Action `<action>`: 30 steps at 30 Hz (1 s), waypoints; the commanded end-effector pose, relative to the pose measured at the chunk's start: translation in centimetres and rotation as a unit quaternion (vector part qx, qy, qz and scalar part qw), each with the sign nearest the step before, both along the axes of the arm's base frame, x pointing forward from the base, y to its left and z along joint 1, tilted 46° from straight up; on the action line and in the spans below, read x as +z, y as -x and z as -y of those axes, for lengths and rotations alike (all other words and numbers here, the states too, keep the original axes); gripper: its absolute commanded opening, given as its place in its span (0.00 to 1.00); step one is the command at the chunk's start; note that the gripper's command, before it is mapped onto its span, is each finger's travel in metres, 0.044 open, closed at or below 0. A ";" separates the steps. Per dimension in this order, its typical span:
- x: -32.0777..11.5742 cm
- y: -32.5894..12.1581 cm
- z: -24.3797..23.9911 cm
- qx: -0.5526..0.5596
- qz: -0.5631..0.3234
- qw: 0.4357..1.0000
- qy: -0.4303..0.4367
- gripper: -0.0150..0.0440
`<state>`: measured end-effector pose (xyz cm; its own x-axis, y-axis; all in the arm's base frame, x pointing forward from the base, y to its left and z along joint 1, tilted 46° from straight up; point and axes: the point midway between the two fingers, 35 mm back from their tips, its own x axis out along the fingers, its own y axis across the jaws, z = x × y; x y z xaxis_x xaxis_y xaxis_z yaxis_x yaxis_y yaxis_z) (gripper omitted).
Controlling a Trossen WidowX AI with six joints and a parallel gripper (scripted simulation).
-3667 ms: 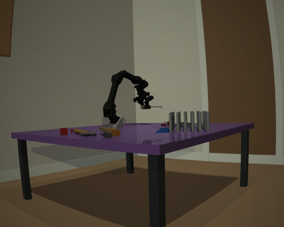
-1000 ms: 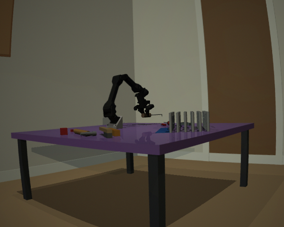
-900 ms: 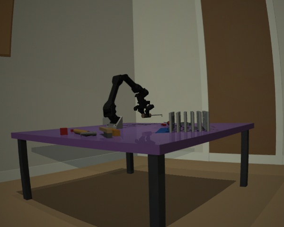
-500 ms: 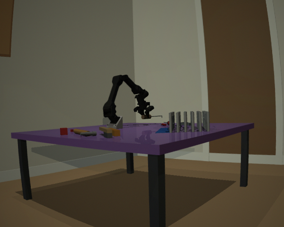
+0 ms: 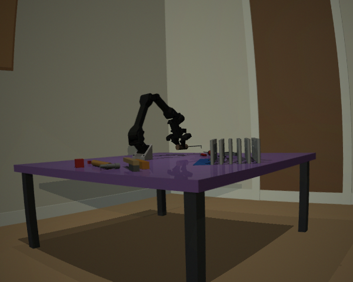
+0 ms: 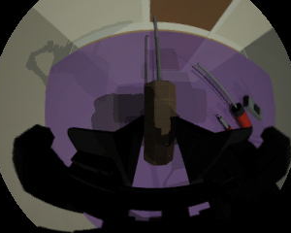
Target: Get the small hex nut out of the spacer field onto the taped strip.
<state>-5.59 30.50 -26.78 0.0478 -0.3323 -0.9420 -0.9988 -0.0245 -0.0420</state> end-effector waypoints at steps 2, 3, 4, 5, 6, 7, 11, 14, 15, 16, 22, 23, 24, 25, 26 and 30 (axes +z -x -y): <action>-0.3 0.0 0.5 -0.002 -0.001 1.000 0.000 0.25; -0.4 0.0 0.5 -0.002 -0.001 1.000 0.000 0.25; -0.4 0.0 0.6 -0.002 -0.001 1.000 0.000 0.25; -0.5 0.0 0.7 -0.002 -0.001 1.000 0.000 0.25; -0.5 0.0 0.7 -0.002 -0.001 1.000 0.000 0.25; -0.6 0.0 0.8 -0.002 -0.001 1.000 0.000 0.25; -0.8 -0.1 1.1 -0.002 -0.001 1.000 0.000 0.25; -0.9 -0.1 1.3 -0.002 -0.001 1.000 0.000 0.25; -1.0 -0.1 1.4 -0.002 -0.001 1.000 0.000 0.25; -1.0 -0.1 1.4 -0.002 -0.001 1.000 0.000 0.25; -1.3 -0.1 1.9 -0.002 -0.001 1.000 0.000 0.25; -1.3 -0.1 1.9 -0.002 -0.001 1.000 0.000 0.25; -1.4 -0.1 2.0 -0.002 -0.001 1.000 0.000 0.25; -1.4 -0.2 2.1 -0.002 -0.001 1.000 0.000 0.25; -1.5 -0.2 2.2 -0.002 -0.001 1.000 0.000 0.25; -1.6 -0.2 2.4 -0.002 -0.001 1.000 0.000 0.25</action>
<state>-5.39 28.39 -28.22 0.0477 -0.3327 -0.9418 -0.9988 -0.0245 -0.0419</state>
